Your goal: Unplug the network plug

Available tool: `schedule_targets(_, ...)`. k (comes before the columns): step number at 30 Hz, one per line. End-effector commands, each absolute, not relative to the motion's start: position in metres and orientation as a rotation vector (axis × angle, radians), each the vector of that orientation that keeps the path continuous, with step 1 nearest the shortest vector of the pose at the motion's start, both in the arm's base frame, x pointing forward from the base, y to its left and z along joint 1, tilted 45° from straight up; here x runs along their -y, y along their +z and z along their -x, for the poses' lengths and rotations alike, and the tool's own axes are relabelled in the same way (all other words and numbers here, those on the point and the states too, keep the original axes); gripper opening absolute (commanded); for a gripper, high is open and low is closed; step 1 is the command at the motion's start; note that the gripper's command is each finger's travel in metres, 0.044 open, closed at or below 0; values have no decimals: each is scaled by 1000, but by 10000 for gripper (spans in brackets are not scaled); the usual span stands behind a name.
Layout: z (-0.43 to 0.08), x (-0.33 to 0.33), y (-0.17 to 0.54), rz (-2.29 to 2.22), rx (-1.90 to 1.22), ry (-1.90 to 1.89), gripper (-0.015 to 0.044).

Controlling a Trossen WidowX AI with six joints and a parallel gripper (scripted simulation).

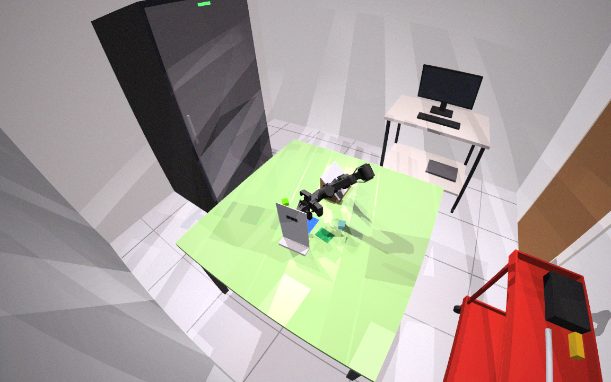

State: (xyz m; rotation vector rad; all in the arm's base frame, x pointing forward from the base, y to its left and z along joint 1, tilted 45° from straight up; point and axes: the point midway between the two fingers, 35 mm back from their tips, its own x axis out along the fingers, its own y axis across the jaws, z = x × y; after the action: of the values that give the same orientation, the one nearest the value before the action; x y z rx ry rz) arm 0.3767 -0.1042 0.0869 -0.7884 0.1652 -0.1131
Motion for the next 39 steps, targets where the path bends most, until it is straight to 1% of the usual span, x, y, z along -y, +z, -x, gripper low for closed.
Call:
schedule_targets(1,-373,104,86,785,-166,-112,0)
schedule_targets(39,-349,106,83,785,-167,-112,0)
